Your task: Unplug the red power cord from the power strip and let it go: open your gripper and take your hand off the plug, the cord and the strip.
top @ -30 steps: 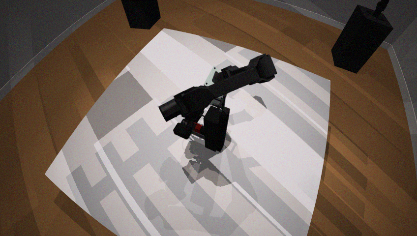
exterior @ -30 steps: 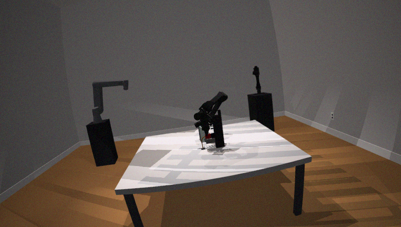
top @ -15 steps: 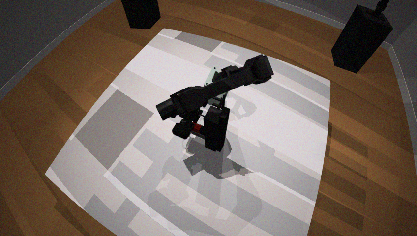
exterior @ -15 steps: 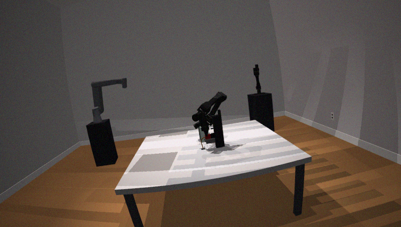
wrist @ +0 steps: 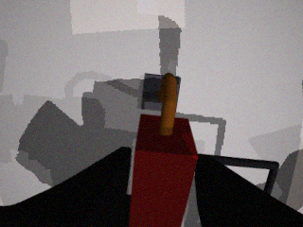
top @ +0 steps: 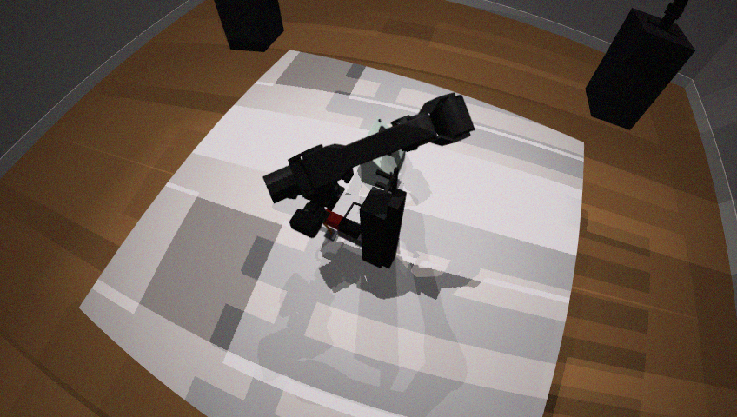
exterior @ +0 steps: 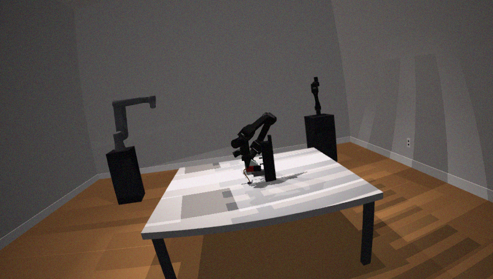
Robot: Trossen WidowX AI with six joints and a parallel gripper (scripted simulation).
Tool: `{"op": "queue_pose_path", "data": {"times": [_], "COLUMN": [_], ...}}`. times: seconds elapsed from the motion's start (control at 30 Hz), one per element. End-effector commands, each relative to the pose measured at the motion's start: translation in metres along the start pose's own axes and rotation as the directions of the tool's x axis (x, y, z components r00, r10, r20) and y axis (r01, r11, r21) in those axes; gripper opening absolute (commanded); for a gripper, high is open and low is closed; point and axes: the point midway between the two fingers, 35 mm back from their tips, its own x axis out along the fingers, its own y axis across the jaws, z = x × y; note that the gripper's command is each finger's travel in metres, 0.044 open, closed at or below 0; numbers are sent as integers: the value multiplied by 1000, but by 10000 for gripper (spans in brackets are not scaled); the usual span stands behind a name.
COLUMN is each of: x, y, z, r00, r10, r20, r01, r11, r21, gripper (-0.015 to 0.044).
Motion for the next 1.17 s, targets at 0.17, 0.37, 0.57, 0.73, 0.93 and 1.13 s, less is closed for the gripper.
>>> {"op": "queue_pose_path", "data": {"times": [0.17, 0.37, 0.57, 0.73, 0.93, 1.13], "x": [-1, -11, -13, -13, -13, -13], "y": [0, 0, -1, -1, -1, -1], "z": [2, 51, 60, 60, 60, 60], "r00": [1000, 1000, 1000, 1000, 1000, 1000], "r10": [6, 7, 7, 7, 7, 7], "r20": [-2, 2, 2, 2, 2, 2], "r01": [-6, -7, -7, -7, -7, -7], "r11": [1000, 1000, 1000, 1000, 1000, 1000], "r21": [6, 6, 6, 6, 6, 6], "gripper": [341, 440, 440, 440, 440, 440]}}
